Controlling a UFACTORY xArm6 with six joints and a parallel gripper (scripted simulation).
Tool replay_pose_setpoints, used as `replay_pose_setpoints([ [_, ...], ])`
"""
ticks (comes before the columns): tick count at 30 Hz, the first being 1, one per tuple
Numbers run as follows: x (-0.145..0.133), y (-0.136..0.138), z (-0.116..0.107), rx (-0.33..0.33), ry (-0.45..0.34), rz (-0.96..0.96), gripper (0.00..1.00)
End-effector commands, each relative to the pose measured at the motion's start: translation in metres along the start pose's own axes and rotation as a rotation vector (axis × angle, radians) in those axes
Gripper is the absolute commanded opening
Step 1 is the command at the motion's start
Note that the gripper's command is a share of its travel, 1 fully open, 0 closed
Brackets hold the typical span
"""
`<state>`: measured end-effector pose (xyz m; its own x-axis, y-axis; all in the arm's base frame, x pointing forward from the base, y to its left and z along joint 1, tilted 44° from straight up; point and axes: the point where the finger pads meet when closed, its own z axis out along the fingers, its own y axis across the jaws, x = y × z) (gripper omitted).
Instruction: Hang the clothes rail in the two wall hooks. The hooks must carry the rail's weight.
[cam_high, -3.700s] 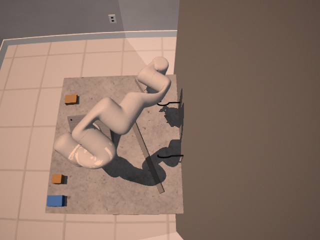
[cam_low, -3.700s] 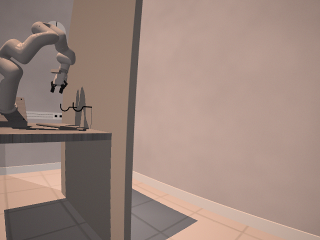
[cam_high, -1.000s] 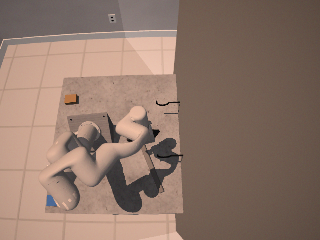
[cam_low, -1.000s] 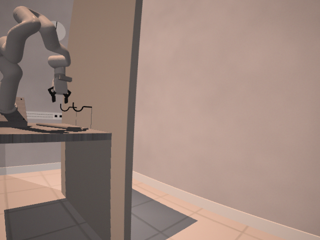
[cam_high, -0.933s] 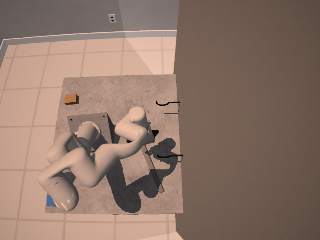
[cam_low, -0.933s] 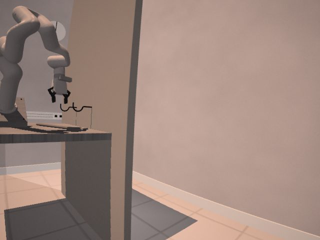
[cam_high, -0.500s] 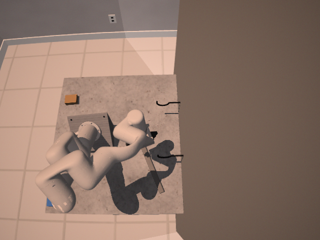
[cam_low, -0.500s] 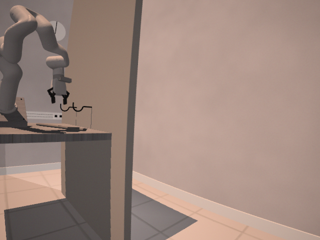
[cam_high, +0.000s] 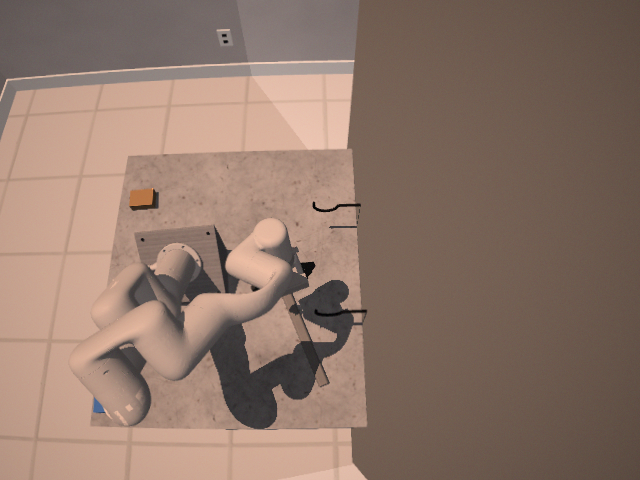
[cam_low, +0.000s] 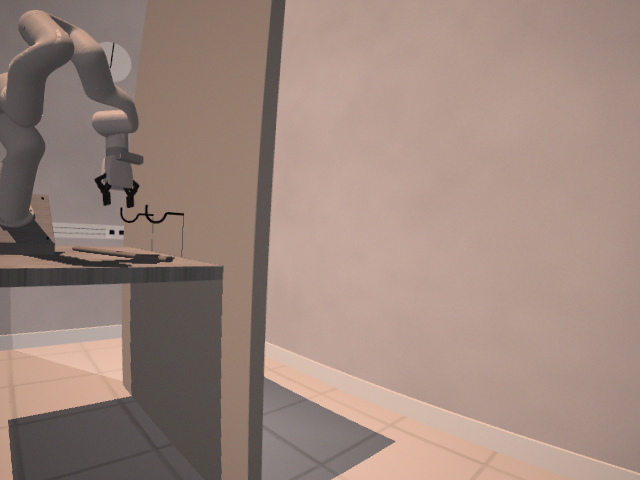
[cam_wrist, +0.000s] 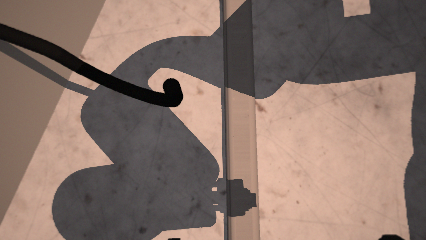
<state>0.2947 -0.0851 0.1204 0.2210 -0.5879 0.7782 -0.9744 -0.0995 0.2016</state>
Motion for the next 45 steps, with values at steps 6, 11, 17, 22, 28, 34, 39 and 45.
replay_pose_setpoints([
  [6, -0.001, -0.001, 0.005, 0.003, -0.001, 0.001, 1.0],
  [11, -0.002, -0.001, 0.014, 0.002, 0.0, 0.001, 1.0],
  [17, -0.003, -0.001, 0.02, 0.002, 0.0, 0.001, 1.0],
  [22, -0.005, -0.001, 0.028, 0.002, 0.0, 0.001, 1.0],
  [28, -0.007, -0.001, 0.038, 0.002, 0.0, 0.001, 1.0],
  [34, -0.008, -0.001, 0.045, 0.002, 0.0, 0.001, 1.0],
  [39, -0.009, -0.001, 0.053, 0.002, 0.0, 0.001, 1.0],
  [45, -0.011, -0.001, 0.063, 0.002, 0.0, 0.001, 1.0],
])
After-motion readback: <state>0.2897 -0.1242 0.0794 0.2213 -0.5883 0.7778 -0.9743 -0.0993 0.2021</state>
